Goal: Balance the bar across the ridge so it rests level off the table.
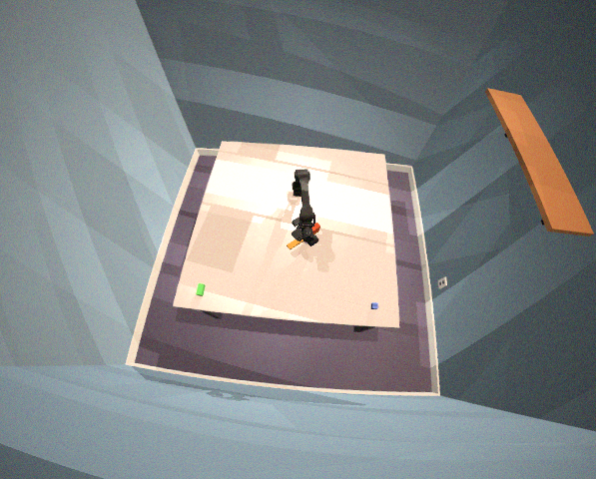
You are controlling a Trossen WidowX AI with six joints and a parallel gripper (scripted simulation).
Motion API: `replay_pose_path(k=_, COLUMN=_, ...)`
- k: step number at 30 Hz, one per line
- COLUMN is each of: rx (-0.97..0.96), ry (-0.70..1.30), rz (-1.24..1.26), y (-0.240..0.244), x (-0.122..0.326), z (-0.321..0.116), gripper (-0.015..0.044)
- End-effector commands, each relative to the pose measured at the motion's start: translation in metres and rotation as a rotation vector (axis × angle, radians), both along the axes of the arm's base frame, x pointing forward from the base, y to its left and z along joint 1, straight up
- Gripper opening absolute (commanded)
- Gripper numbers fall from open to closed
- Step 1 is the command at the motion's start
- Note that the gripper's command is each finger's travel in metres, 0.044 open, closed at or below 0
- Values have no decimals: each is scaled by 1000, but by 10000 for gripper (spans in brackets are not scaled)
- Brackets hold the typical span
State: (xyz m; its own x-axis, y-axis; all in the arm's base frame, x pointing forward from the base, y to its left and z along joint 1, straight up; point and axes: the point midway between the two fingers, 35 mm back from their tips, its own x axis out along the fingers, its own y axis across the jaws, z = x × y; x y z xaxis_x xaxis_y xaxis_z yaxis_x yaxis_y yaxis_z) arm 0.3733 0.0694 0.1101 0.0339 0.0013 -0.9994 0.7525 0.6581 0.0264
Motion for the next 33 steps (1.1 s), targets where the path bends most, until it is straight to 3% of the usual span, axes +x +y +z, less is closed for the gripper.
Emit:
replay_pose_path(k=1, rx=5, ry=-1, rz=-4, y=1, x=0, z=-1, gripper=0)
replay_pose_path(k=33, rx=5, ry=-1, rz=-4, y=1, x=0, z=-3, gripper=0)
